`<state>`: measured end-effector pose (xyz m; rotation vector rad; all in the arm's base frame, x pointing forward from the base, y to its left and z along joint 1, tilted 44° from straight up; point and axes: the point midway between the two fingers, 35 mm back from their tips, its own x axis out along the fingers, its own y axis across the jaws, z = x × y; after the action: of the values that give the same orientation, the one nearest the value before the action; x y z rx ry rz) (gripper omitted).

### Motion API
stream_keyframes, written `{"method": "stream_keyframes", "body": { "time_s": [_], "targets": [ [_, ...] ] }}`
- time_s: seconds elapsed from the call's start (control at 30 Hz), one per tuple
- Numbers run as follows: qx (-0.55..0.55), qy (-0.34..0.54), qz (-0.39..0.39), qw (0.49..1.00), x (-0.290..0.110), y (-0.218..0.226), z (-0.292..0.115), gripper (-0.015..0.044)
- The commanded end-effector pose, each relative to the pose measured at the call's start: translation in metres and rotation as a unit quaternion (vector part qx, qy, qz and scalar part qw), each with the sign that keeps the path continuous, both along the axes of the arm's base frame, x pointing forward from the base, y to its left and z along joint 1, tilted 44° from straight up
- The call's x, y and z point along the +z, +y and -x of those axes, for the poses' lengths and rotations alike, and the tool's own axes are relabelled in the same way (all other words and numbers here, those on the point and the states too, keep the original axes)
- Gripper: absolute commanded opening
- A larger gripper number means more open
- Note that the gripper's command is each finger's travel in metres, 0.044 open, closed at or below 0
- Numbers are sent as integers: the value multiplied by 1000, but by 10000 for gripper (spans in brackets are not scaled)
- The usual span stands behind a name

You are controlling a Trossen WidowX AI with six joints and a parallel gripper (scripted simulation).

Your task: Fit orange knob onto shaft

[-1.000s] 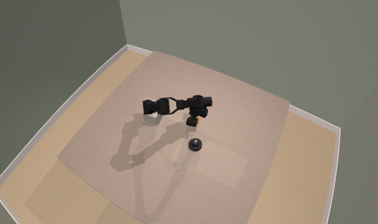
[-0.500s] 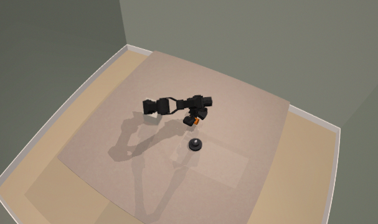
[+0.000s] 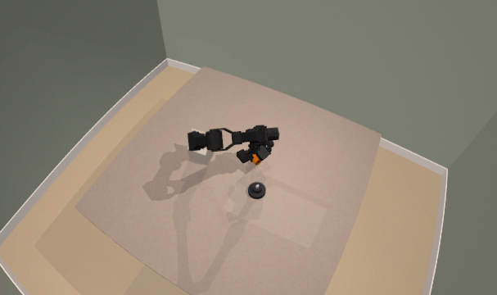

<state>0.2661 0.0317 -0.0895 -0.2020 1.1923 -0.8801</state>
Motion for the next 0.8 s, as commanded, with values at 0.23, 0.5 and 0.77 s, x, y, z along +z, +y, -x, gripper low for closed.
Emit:
{"method": "stream_keyframes", "body": {
  "time_s": [0.23, 0.5, 0.77],
  "targets": [
    [-39, -38, -7, 998, 0, 1, -1, 179],
    [-137, -131, -20, 982, 0, 1, -1, 179],
    [-217, -206, -30, 954, 0, 1, -1, 179]
  ]
}}
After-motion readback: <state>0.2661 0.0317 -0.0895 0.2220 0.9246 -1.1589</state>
